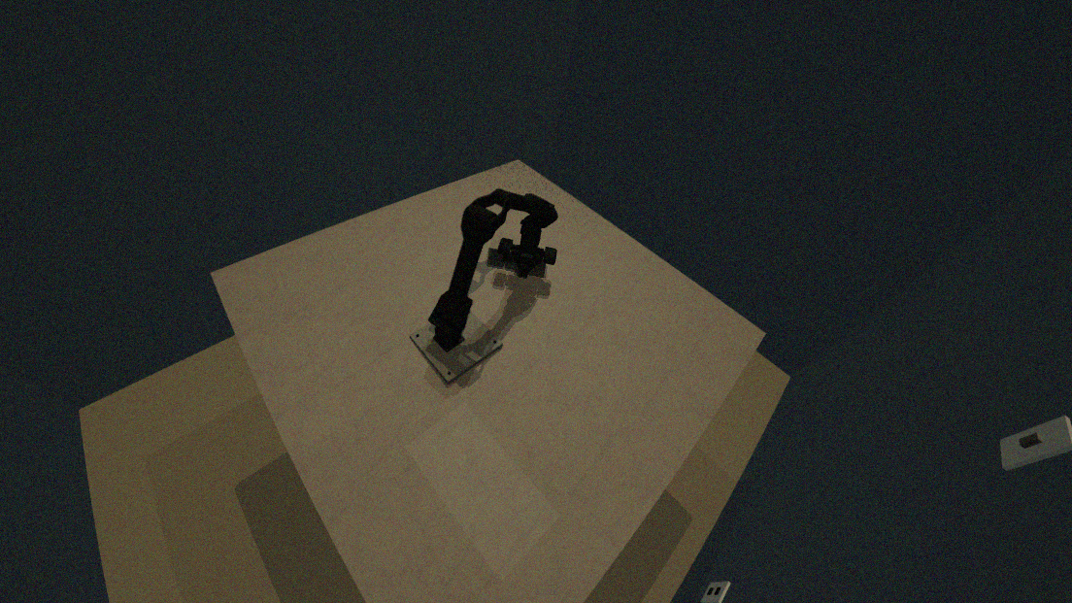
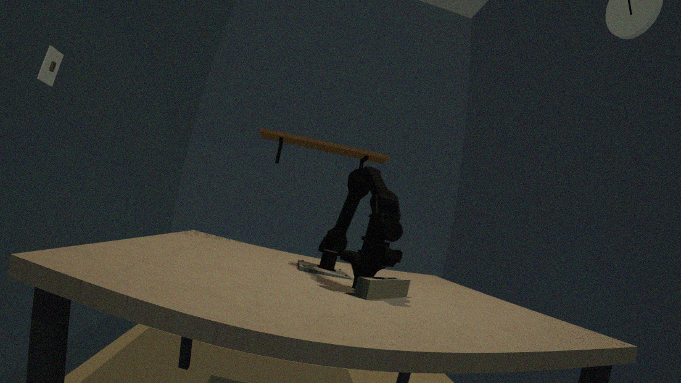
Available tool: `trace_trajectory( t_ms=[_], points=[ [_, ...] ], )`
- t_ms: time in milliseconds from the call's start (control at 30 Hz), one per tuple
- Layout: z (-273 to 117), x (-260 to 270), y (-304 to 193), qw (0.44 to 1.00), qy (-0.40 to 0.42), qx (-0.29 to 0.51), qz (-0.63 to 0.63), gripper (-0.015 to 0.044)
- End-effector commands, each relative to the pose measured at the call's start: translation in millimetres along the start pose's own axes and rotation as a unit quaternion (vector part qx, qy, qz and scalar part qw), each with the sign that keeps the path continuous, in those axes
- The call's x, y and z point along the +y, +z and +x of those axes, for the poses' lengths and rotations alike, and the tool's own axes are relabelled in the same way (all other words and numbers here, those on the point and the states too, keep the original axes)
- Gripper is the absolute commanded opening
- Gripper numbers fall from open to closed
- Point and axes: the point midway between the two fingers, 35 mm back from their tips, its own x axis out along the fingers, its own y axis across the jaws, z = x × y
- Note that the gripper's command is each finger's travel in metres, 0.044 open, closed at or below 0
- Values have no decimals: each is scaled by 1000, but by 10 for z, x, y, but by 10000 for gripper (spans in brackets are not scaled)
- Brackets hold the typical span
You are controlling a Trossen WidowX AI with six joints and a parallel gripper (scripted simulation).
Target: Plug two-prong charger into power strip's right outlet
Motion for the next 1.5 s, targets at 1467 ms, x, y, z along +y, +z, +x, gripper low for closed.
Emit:
trace_trajectory(
  t_ms=[1467],
  points=[
    [-54, -8, 152, 1000, 0, -6, 2, 0]
  ],
)
